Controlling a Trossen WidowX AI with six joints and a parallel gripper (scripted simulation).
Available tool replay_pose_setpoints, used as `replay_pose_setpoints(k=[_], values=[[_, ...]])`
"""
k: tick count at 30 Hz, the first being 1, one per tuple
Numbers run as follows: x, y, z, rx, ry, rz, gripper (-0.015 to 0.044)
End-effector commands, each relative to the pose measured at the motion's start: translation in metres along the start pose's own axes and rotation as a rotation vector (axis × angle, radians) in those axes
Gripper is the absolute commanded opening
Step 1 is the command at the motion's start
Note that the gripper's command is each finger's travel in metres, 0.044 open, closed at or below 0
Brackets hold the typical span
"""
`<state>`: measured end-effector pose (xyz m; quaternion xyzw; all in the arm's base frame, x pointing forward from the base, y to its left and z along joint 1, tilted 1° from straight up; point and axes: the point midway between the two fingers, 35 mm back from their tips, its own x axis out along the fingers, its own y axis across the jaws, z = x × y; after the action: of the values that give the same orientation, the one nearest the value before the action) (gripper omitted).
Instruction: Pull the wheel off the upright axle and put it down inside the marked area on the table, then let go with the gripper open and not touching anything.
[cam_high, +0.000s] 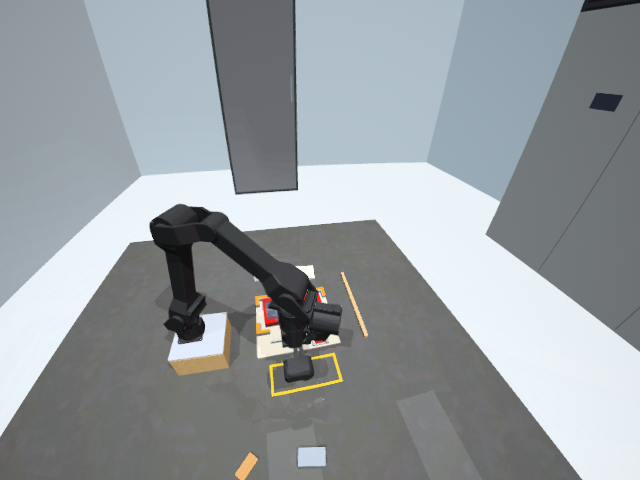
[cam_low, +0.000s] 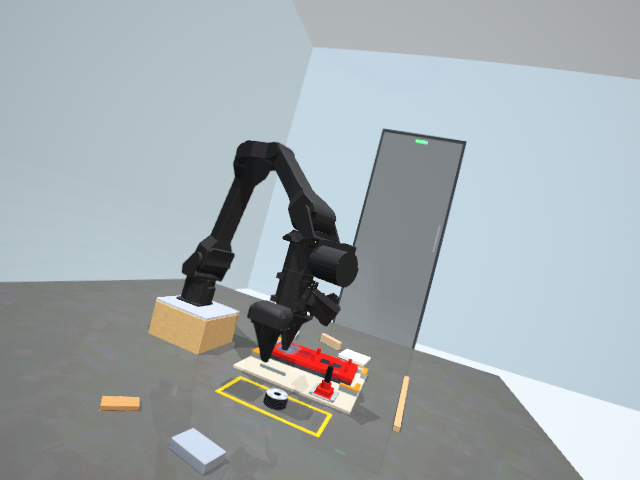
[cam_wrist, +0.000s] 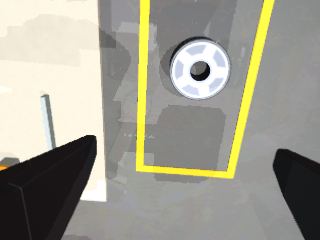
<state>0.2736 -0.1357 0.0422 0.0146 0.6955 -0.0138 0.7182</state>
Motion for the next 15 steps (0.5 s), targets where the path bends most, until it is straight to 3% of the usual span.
replay_pose_setpoints(k=[1, 8, 15], values=[[-0.017, 0.008, -0.019, -0.007, -0.01, -0.009, 0.044], [-0.037, 0.026, -0.058, 0.0, -0.007, -0.001, 0.044], [-0.037, 0.026, -0.059, 0.0, -0.007, 0.0, 0.044]])
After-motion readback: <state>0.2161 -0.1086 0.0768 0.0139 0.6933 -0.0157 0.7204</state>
